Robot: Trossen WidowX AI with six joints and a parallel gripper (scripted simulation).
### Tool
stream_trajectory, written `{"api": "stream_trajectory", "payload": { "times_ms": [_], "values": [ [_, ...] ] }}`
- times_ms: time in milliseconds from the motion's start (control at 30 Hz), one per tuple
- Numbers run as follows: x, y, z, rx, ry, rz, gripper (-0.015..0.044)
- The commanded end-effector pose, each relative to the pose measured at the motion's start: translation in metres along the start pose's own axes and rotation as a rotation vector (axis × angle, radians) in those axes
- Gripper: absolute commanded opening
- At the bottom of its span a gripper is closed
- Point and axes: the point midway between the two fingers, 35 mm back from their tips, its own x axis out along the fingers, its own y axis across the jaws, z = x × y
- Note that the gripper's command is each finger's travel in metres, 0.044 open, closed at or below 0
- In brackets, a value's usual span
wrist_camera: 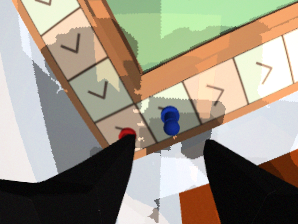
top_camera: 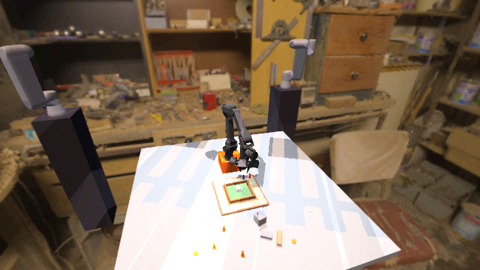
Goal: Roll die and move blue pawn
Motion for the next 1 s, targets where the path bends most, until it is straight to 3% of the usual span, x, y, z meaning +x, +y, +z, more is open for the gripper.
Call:
{"api": "stream_trajectory", "payload": {
  "times_ms": [0, 967],
  "values": [
    [0.006, -0.003, -0.003, 0.007, 0.006, -0.011, 0.02],
    [0.048, -0.004, -0.004, 0.007, 0.007, -0.011, 0.02]
  ]
}}
